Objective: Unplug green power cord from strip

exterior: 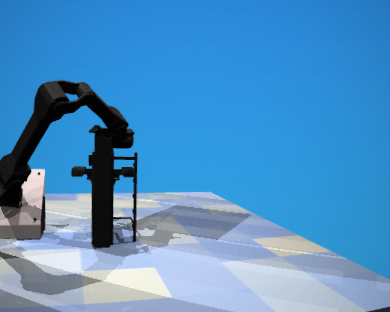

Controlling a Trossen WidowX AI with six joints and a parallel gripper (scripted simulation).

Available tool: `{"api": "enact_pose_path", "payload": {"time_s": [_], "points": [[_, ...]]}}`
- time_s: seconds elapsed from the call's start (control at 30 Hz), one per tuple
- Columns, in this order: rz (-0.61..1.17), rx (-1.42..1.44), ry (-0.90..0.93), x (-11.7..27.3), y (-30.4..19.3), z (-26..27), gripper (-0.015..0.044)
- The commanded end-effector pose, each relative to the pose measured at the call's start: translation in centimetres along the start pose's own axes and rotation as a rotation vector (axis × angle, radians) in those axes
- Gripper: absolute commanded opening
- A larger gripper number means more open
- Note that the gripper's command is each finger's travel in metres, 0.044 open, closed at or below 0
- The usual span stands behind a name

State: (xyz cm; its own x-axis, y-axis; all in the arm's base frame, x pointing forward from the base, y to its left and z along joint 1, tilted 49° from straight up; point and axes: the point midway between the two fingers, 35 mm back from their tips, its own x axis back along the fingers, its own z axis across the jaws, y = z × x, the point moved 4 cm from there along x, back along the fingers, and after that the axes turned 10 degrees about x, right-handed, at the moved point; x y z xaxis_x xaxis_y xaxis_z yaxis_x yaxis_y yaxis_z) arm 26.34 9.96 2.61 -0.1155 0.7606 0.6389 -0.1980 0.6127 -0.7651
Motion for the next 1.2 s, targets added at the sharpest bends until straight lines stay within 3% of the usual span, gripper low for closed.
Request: {"api": "enact_pose_path", "payload": {"time_s": [0.0, 0.07, 0.5, 0.63, 0.77, 1.17], "points": [[-0.042, 0.012, -0.010, 0.7, 2.5, -0.1, 0.0000], [-0.042, 0.012, -0.010, 0.8, 2.8, -0.1, 0.0000], [-0.038, 0.012, -0.010, 0.5, 1.7, -0.1, 0.0341], [-0.041, 0.012, -0.011, 1.1, 3.7, -0.6, 0.0440], [-0.042, 0.011, -0.011, 2.0, 7.4, -1.1, 0.0440], [-0.042, 0.011, -0.011, 2.0, 7.6, -1.1, 0.0440]]}}
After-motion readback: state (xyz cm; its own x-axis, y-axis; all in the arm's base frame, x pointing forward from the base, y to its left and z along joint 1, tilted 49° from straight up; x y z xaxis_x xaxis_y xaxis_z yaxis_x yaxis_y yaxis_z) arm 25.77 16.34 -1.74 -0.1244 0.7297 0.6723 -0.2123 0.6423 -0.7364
